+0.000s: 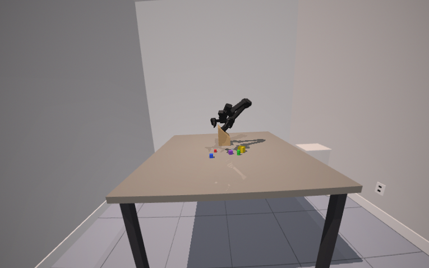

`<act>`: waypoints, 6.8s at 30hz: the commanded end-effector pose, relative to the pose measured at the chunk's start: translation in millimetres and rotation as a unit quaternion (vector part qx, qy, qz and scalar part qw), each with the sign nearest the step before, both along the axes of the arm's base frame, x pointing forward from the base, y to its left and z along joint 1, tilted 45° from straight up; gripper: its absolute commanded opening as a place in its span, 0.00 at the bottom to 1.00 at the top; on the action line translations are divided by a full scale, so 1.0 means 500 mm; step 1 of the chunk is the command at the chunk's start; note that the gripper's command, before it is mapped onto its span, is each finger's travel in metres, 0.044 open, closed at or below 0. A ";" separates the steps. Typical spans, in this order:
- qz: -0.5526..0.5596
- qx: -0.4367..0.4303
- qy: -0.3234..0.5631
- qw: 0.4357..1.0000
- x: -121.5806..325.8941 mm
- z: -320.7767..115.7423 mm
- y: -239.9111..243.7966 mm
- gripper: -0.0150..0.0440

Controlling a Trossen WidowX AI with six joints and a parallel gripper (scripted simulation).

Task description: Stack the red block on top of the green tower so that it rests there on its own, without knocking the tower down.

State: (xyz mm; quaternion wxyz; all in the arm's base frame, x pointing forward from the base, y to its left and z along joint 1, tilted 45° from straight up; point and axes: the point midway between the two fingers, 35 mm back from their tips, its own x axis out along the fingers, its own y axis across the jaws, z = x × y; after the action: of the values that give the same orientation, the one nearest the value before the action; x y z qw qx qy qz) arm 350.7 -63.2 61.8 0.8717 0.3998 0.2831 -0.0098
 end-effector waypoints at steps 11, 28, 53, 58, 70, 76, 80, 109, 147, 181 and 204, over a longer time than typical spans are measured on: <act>0.206 -0.028 0.196 0.958 -0.043 -0.184 0.054 1.00; 0.442 0.053 0.300 0.844 -0.148 -0.280 0.121 1.00; 0.442 0.054 0.299 0.844 -0.154 -0.349 0.181 1.00; 0.442 0.054 0.299 0.844 -0.155 -0.360 0.193 1.00; 0.442 0.055 0.299 0.844 -0.157 -0.377 0.209 1.00; 0.442 0.055 0.299 0.844 -0.157 -0.377 0.209 1.00; 0.442 0.055 0.299 0.844 -0.157 -0.376 0.209 1.00; 0.442 0.054 0.299 0.844 -0.152 -0.337 0.168 0.25; 0.444 0.035 0.298 0.844 -0.050 -0.093 0.154 0.25; 0.444 0.057 0.296 0.844 -0.014 -0.001 0.407 0.25; 0.444 0.058 0.296 0.844 -0.017 -0.043 0.448 0.25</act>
State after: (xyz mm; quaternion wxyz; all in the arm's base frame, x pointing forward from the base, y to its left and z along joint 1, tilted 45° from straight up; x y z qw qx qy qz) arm 342.2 160.1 40.3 0.6335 0.2577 0.6750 0.2768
